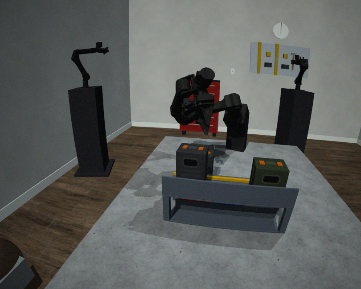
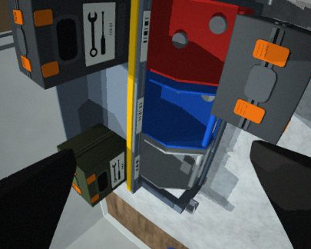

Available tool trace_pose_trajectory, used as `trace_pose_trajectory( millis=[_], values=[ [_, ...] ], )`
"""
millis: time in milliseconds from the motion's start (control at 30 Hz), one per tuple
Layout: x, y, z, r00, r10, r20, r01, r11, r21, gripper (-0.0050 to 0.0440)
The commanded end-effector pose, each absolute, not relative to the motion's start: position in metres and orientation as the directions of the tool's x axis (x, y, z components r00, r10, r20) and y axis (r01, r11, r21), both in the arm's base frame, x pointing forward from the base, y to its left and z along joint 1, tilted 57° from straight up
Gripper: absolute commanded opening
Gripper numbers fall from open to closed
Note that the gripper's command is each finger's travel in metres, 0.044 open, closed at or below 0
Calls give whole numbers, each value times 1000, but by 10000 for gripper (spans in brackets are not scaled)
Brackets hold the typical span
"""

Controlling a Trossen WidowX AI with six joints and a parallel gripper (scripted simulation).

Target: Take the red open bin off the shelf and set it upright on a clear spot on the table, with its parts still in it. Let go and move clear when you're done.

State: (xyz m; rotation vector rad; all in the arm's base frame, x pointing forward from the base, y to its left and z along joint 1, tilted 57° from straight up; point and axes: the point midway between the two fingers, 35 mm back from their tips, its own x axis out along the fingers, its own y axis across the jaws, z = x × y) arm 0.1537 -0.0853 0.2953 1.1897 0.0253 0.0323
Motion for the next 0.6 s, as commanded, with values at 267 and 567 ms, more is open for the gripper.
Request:
trace_pose_trajectory(
  millis=[267,567],
  values=[
    [195,-107,268,974,-110,-200,224,297,928,440],
    [195,-107,268,974,-110,-200,224,297,928,440]
  ],
)
